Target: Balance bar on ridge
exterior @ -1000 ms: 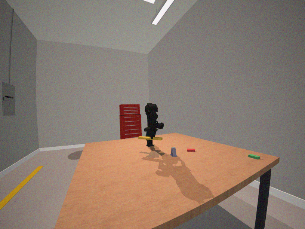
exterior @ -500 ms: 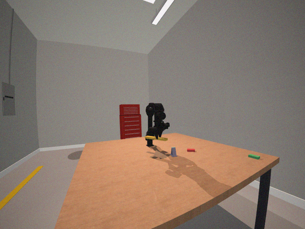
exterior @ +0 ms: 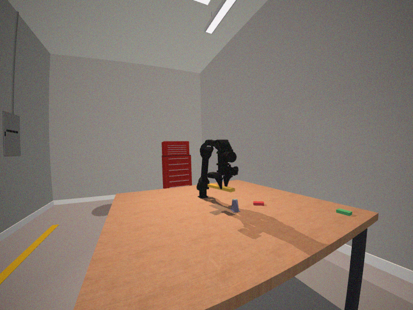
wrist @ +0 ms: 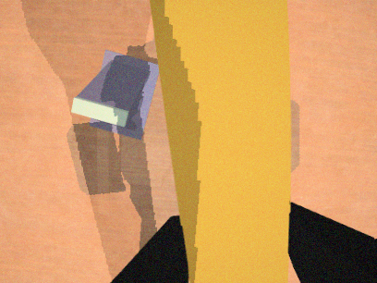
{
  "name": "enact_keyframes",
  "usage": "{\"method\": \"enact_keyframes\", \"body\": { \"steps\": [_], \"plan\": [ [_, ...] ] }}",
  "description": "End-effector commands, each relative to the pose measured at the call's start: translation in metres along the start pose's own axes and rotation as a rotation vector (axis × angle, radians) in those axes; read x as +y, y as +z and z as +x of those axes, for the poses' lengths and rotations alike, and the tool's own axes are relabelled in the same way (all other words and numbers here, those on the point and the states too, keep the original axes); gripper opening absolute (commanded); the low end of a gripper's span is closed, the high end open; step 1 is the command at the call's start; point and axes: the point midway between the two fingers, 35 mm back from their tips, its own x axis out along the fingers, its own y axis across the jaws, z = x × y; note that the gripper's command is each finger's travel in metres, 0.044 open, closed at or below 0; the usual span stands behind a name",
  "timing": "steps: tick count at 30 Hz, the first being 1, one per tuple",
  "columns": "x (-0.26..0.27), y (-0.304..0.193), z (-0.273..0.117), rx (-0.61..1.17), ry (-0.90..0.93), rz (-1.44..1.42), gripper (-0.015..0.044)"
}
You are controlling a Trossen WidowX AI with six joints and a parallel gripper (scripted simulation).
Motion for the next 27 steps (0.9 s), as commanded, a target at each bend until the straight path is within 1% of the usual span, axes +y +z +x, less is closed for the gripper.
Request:
{"method": "enact_keyframes", "body": {
  "steps": [1,18,27],
  "plan": [
    [0.009,0.013,0.001,0.0,-0.002,0.074,0.0],
    [0.051,0.058,0.009,-0.003,0.001,0.389,0.0],
    [0.051,0.06,0.018,-0.003,0.002,0.399,0.0]
  ]
}}
